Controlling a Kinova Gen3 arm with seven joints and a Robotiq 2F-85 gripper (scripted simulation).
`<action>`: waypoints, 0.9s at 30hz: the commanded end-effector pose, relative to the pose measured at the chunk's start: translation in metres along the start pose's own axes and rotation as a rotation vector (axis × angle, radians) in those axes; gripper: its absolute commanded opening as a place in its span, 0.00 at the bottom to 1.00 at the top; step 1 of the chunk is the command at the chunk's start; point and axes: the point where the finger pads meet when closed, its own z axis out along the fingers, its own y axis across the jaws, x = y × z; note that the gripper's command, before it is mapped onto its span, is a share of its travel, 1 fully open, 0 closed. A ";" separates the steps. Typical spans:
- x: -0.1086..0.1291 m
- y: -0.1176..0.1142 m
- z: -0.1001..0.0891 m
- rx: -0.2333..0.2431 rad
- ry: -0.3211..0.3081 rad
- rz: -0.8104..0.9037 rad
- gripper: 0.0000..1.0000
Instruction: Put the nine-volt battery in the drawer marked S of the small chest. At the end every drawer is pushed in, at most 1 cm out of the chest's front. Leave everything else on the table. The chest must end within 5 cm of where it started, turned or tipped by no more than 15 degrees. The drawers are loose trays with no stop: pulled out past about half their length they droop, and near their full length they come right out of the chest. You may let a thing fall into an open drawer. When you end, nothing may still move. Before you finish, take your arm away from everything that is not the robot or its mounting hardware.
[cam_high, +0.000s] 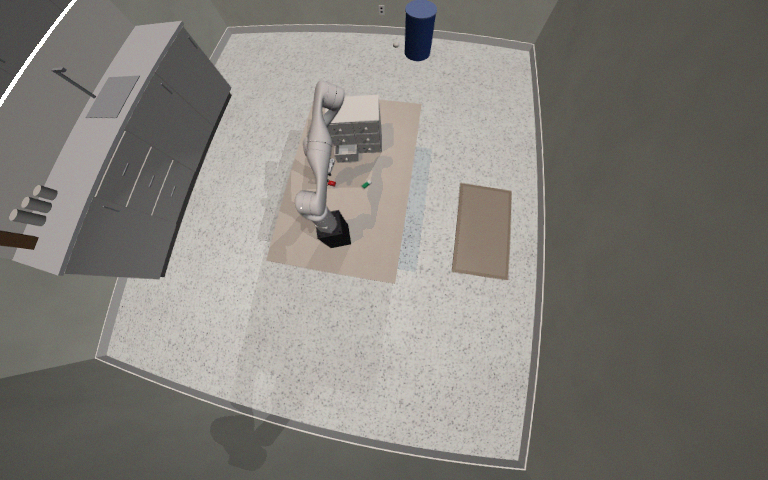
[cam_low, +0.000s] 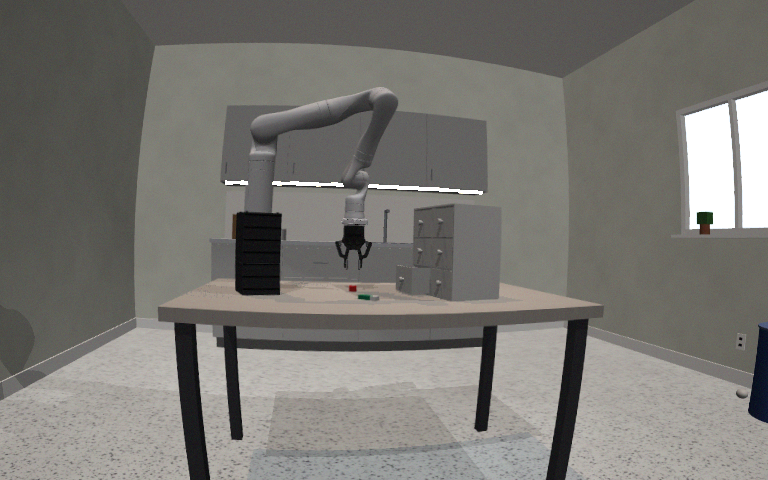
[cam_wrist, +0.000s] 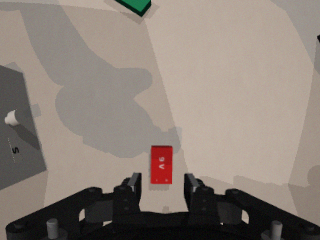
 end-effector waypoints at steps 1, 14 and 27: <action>0.000 -0.001 0.000 0.001 0.000 0.000 0.42; 0.000 -0.001 0.015 0.001 0.000 0.000 0.42; 0.000 -0.001 0.043 0.001 0.000 0.000 0.42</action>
